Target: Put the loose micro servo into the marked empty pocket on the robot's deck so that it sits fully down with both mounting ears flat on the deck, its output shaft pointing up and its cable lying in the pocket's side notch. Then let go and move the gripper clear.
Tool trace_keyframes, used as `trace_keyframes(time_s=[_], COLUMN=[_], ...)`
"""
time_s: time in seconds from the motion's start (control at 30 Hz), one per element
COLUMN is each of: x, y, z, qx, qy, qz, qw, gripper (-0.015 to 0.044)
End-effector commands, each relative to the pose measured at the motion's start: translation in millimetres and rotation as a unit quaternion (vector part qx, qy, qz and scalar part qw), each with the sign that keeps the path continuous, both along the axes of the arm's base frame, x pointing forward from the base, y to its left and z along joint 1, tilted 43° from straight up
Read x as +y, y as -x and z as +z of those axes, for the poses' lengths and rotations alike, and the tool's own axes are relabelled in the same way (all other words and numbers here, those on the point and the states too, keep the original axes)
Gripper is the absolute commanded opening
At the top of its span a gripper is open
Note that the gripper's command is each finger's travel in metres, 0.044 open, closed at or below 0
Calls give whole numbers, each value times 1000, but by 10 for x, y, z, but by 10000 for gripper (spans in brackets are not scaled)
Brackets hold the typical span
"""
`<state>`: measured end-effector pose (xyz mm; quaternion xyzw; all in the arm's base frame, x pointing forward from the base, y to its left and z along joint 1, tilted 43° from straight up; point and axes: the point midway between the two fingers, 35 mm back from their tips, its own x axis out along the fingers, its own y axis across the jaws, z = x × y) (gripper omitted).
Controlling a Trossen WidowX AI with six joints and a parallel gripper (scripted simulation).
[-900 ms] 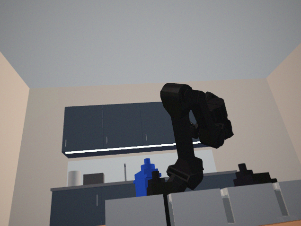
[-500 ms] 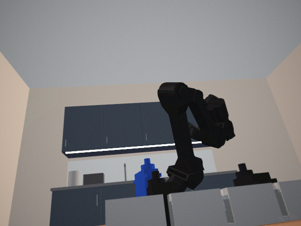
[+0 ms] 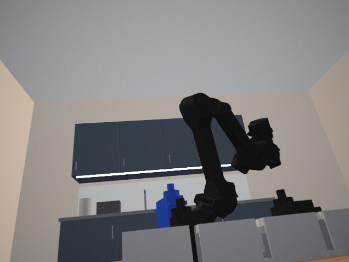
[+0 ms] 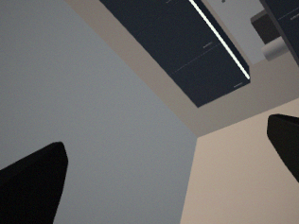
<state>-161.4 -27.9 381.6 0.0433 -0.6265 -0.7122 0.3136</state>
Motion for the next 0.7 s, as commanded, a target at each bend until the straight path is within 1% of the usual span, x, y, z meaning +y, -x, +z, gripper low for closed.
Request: trace_keyframes(time_s=[0.0, 0.33, 0.67], x=[248, 959, 1704], y=[102, 208, 94], z=[36, 84, 34], qx=[-11, -32, -48], qy=[26, 96, 169], qz=[-44, -167, -289], qw=[999, 981, 941], gripper=[440, 440, 440])
